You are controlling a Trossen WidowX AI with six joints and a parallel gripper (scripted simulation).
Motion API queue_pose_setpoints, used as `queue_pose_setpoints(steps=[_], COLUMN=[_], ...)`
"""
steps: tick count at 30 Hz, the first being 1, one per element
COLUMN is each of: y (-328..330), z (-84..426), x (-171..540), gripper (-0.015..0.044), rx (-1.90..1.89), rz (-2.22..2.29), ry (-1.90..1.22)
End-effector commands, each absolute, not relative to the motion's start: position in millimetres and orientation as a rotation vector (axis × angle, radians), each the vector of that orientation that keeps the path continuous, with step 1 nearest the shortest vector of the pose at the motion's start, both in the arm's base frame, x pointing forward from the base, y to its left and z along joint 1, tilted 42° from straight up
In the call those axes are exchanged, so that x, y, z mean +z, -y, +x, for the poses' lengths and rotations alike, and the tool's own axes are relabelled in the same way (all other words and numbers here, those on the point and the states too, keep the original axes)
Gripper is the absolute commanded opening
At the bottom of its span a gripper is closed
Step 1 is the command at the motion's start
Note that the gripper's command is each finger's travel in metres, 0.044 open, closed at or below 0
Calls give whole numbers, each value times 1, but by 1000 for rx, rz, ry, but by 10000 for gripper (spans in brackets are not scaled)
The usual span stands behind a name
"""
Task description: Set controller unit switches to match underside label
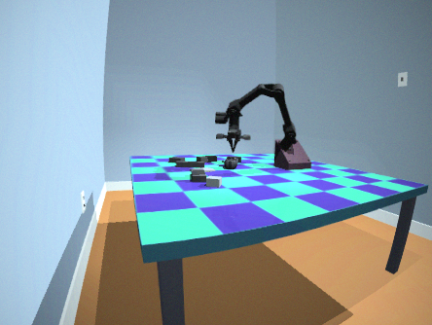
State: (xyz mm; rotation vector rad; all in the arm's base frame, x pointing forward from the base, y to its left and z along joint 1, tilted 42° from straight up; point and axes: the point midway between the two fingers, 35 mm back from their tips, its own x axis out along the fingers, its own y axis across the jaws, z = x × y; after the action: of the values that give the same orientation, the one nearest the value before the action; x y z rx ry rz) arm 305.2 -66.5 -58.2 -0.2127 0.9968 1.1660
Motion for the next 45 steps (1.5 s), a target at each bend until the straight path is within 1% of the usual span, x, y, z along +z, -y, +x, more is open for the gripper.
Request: queue_pose_setpoints(steps=[1,31,42,45], y=[60,30,30,45], z=[304,307,307,306], x=[-51,-83,-83,-67], gripper=[0,0,0,0], rx=[1162,1163,1163,1163], rz=[-213,-212,-212,-215], ry=[-992,-991,-991,-993])
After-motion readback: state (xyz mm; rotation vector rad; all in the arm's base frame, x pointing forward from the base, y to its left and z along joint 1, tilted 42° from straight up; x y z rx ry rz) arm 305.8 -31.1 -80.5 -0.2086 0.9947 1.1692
